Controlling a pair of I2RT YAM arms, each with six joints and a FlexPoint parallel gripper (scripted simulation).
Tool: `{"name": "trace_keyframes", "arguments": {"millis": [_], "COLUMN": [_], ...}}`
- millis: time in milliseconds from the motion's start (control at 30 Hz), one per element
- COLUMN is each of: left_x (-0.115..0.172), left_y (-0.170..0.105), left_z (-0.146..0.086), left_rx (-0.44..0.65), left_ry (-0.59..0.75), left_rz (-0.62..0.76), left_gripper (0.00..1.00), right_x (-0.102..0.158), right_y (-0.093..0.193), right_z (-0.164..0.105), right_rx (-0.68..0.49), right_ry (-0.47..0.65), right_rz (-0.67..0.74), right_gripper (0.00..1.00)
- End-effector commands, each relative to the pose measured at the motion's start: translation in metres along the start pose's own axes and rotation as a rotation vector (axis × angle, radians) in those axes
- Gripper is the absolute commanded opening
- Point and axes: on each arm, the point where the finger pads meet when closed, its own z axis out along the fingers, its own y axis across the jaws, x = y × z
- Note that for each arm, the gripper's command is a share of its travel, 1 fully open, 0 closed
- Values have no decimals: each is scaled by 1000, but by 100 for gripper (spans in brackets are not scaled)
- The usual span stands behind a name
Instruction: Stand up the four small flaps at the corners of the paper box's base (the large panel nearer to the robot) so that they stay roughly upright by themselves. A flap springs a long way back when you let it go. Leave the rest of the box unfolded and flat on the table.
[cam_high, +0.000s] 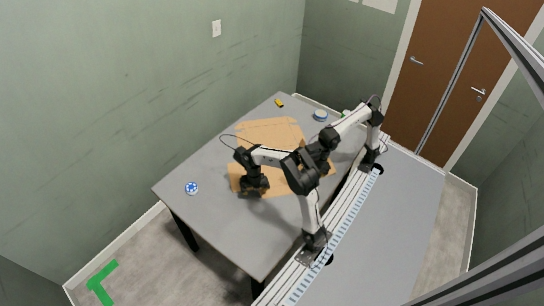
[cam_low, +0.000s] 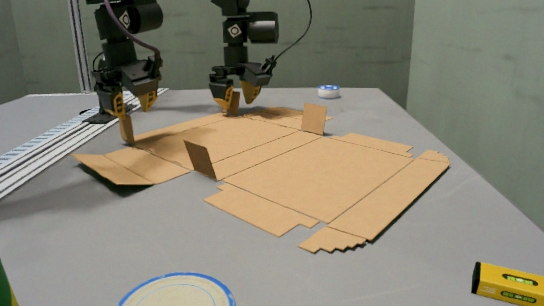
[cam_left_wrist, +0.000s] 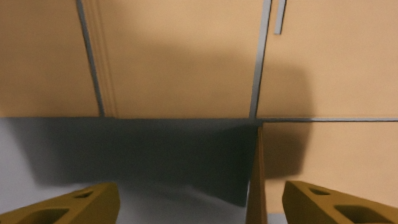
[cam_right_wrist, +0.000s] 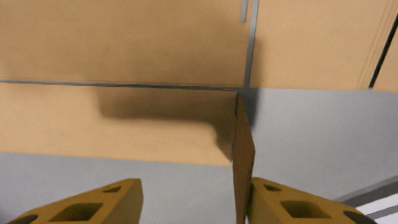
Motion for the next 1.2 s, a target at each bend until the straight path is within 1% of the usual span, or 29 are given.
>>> {"name": "trace_keyframes", "arguments": {"millis": [0,67,333,433,667,733,1033,1167], "left_x": [0,9,7,-1,-3,-3,-3,-3], "left_y": [-13,-18,-16,-12,-14,-14,-19,-21], "left_z": [-3,3,0,-14,-39,-39,-75,-83], "left_rx": [52,67,60,41,42,42,60,67], "left_ry": [17,42,30,-6,-21,-21,-21,-17], "left_rz": [37,36,33,35,37,37,32,28], "left_gripper": [77,77,77,77,77,77,77,77], "right_x": [-2,-2,-2,-1,0,0,-1,-1], "right_y": [-10,-10,-11,-8,-21,-21,-44,-50], "right_z": [10,10,9,-10,-21,-21,-39,-43], "right_rx": [47,47,45,-5,-4,-4,-2,-1], "right_ry": [-18,-18,-17,-5,-6,-6,-6,-7], "right_rz": [5,5,4,4,3,3,3,5], "right_gripper": [50,50,50,50,50,50,50,50]}}
